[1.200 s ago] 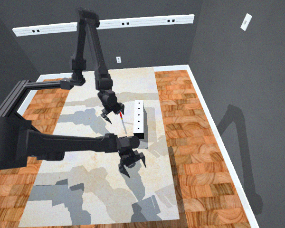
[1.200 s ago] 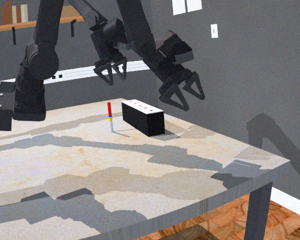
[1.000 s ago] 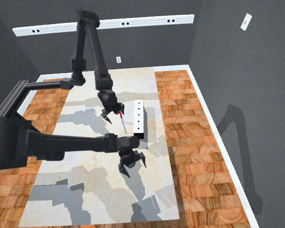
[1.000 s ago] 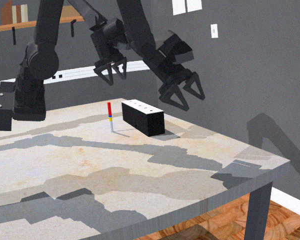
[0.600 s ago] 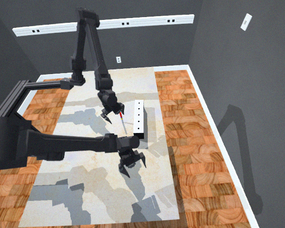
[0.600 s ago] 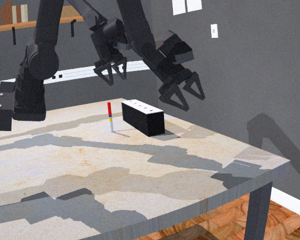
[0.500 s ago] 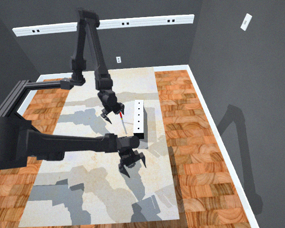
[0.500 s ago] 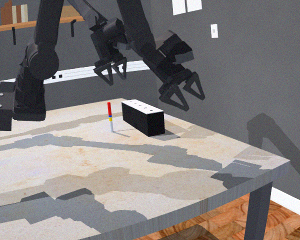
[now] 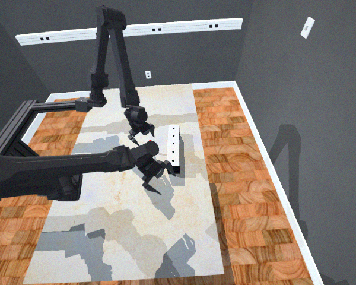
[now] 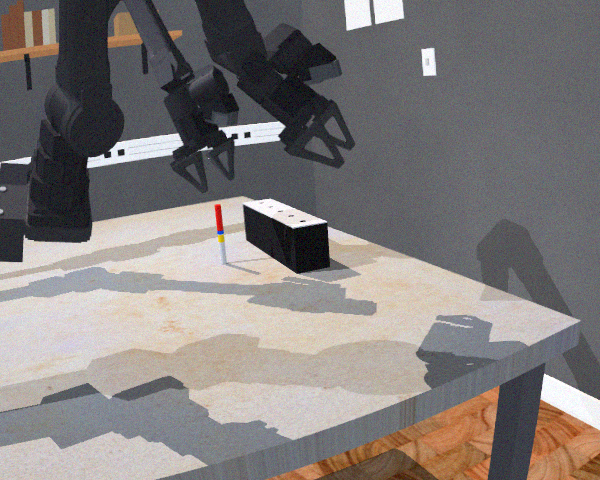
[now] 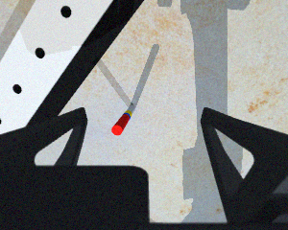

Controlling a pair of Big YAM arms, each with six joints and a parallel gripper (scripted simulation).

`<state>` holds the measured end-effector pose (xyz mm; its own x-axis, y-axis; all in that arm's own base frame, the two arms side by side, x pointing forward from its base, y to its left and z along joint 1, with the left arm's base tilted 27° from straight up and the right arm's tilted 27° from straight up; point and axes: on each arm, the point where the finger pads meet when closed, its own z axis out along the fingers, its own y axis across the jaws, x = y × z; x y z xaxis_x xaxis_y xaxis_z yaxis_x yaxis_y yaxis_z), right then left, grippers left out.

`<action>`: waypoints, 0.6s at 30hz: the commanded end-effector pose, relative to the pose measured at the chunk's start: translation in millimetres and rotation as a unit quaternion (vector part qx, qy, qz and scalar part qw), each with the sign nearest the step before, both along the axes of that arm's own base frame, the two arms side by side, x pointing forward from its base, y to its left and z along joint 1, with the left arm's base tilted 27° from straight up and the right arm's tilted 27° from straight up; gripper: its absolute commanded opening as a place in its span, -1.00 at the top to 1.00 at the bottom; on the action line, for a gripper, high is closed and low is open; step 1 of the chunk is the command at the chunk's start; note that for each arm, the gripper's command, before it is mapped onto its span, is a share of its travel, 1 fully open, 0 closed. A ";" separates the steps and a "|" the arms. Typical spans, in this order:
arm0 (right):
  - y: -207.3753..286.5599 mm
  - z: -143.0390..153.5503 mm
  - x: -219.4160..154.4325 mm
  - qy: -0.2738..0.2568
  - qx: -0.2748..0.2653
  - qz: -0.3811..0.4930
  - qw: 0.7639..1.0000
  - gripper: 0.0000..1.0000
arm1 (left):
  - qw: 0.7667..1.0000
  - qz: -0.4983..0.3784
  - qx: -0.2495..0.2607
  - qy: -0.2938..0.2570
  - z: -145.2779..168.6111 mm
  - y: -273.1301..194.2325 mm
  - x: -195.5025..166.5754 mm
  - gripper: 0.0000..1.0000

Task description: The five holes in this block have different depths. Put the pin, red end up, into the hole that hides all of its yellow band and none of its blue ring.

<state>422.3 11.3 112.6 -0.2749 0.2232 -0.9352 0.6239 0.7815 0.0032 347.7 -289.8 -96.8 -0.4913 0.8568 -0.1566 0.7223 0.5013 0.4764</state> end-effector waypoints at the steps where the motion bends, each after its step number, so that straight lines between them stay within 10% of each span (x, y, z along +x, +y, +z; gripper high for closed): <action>1: 58.1 24.8 -21.7 0.028 -0.026 0.085 0.996 -1.00 | 0.997 -0.082 0.000 -0.001 13.5 3.2 12.0 -1.00; 15: 155.7 38.3 -101.7 0.070 -0.087 0.291 0.950 -1.00 | 0.962 -0.190 0.147 0.127 -8.2 23.2 11.5 -1.00; 18: 178.6 42.9 -131.5 0.079 -0.109 0.352 0.926 -1.00 | 0.950 -0.198 0.182 0.157 -8.0 30.4 13.5 -0.32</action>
<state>333.3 155.3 140.6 -0.4180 -0.1241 -0.8999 0.1058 0.9772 -0.1839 347.2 -251.4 -108.9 -0.1951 0.9669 0.1646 0.9258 0.1261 0.3563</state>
